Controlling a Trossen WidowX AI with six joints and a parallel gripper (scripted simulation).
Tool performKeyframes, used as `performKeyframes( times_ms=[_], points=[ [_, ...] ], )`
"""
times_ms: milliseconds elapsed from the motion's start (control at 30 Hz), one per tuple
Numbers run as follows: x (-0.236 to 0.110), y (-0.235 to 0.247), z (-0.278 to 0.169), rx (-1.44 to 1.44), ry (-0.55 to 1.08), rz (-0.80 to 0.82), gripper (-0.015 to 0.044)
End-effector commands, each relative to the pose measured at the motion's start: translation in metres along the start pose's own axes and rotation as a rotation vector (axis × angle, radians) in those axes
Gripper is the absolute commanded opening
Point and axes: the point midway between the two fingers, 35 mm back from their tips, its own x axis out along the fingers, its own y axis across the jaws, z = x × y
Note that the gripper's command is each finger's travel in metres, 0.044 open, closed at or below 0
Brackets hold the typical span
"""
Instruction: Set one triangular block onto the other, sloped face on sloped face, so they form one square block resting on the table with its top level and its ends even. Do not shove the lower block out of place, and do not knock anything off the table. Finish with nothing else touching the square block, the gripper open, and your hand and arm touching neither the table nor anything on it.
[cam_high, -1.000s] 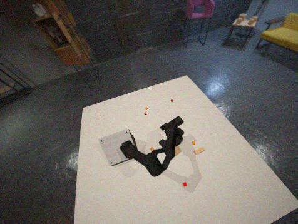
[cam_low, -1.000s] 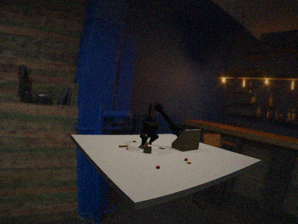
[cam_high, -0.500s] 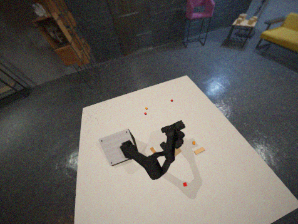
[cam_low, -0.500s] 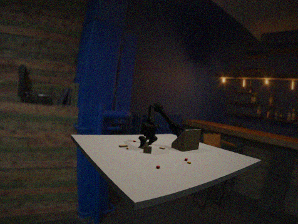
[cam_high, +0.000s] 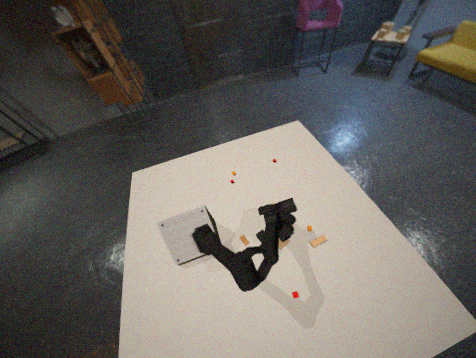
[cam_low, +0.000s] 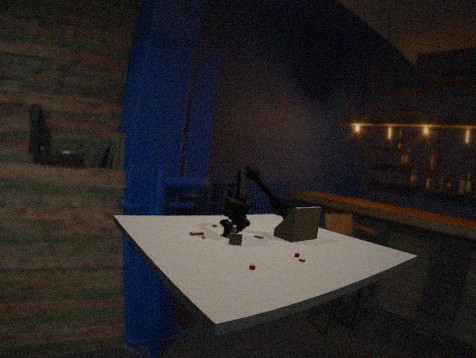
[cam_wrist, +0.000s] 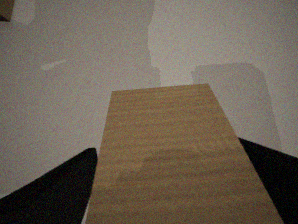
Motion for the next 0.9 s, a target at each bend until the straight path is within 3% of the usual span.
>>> performKeyframes(
  times_ms=[0,267,600,867],
  points=[
    [-0.0004,-0.0008,0.0009,-0.004,-0.005,0.001,0.0309],
    [-0.0004,-0.0008,0.0009,-0.004,-0.005,0.001,0.0255],
    [-0.0029,-0.0006,0.0015,0.0,-0.002,0.001,0.0],
    [-0.0041,-0.0011,0.0046,-0.007,0.07,-0.001,0.0]
  ],
)
